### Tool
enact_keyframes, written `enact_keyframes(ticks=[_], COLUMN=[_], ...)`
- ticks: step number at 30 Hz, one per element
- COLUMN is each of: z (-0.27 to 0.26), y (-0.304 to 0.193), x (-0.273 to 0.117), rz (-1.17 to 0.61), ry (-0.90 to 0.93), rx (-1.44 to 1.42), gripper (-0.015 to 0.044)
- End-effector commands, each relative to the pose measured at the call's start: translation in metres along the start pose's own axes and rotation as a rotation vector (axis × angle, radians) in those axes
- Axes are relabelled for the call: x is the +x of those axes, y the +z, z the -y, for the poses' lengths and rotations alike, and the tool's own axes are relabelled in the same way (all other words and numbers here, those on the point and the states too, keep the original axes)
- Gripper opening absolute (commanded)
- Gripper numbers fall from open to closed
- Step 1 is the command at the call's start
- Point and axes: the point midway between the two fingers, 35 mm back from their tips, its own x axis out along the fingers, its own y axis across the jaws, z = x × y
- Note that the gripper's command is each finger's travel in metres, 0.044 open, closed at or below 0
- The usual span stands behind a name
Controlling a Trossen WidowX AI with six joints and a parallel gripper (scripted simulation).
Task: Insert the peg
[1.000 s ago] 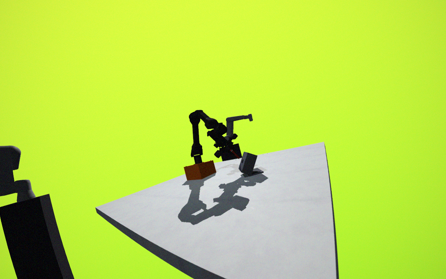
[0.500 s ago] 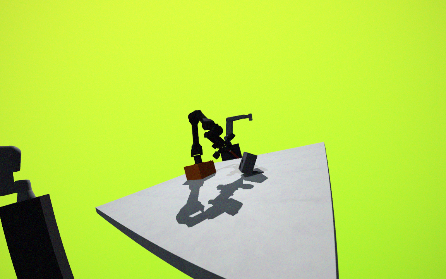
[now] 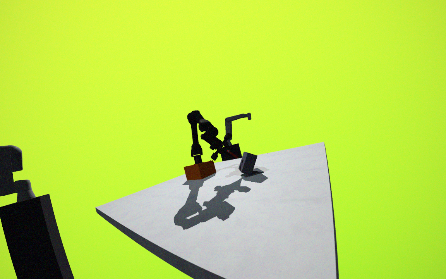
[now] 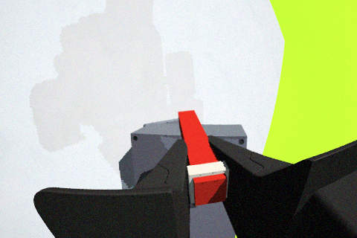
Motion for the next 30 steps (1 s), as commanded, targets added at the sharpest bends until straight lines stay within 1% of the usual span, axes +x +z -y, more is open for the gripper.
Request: enact_keyframes(ticks=[1,30], z=[-0.002,-0.024], y=[-0.004,-0.03], x=[-0.004,-0.033], rz=[-0.01,-0.091], ry=[-0.022,-0.148], rx=[0.0,0.027], gripper=[0.0,0.0])
